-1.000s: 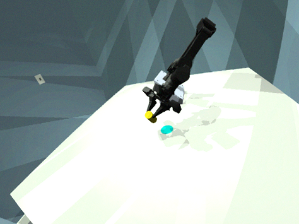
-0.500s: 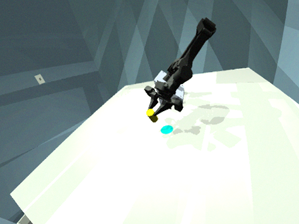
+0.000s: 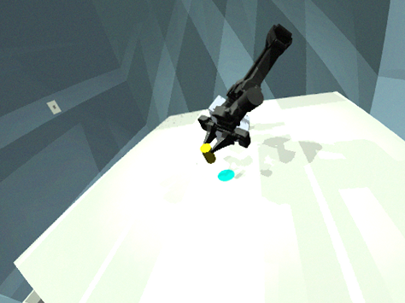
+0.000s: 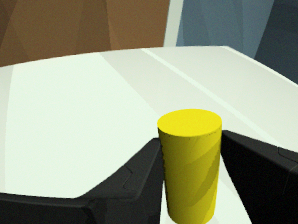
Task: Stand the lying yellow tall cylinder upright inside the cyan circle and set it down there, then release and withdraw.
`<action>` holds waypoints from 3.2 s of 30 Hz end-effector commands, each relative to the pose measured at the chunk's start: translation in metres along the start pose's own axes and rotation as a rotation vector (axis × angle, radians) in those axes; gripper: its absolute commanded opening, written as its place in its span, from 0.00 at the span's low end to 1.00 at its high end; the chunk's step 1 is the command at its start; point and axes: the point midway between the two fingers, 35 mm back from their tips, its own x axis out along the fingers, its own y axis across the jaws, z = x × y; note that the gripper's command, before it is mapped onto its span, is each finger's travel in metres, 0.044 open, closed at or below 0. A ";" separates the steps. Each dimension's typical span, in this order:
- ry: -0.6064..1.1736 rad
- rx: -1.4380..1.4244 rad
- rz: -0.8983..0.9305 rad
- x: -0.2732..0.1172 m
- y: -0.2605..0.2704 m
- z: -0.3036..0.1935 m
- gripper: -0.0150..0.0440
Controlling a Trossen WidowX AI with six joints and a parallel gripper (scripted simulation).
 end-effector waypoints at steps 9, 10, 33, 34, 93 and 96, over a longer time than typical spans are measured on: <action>-0.078 0.053 0.029 -0.012 0.002 0.005 0.43; -0.084 0.058 0.031 -0.013 0.002 0.005 0.43; -0.218 0.167 0.095 -0.037 0.002 0.013 0.43; -0.224 0.172 0.098 -0.038 0.002 0.013 0.43; -0.259 0.215 0.118 -0.022 0.020 -0.050 0.43; -0.260 0.214 0.119 -0.020 0.021 -0.057 0.43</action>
